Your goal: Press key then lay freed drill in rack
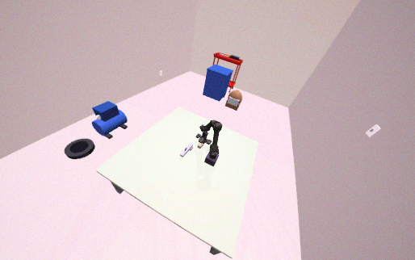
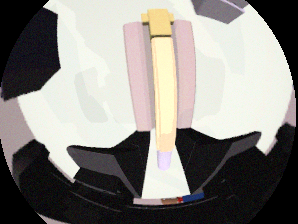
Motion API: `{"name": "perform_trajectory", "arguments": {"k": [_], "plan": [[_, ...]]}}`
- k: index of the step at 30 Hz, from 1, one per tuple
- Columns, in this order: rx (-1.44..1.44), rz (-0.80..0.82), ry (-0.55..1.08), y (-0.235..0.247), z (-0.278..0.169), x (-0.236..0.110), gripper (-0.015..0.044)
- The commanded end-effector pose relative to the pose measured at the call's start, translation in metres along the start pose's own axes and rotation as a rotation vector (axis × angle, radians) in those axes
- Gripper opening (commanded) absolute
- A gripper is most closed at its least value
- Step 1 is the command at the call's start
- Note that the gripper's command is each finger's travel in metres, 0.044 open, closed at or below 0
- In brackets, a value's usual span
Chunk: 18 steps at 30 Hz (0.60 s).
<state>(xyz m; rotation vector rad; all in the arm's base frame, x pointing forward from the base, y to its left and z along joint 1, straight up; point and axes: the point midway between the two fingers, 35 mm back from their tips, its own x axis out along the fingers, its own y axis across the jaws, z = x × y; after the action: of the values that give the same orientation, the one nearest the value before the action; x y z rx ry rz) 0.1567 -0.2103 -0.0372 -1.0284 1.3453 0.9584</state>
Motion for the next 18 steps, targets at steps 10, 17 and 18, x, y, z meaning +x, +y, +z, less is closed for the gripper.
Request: {"name": "perform_trajectory", "arguments": {"k": [10,17,18], "plan": [[0.001,0.001,-0.003,0.000,0.000,-0.002,0.0440],[-0.004,0.002,-0.020,0.004,0.001,-0.036,0.0440],[-0.004,0.002,-0.020,0.004,0.001,-0.040,0.0440]]}}
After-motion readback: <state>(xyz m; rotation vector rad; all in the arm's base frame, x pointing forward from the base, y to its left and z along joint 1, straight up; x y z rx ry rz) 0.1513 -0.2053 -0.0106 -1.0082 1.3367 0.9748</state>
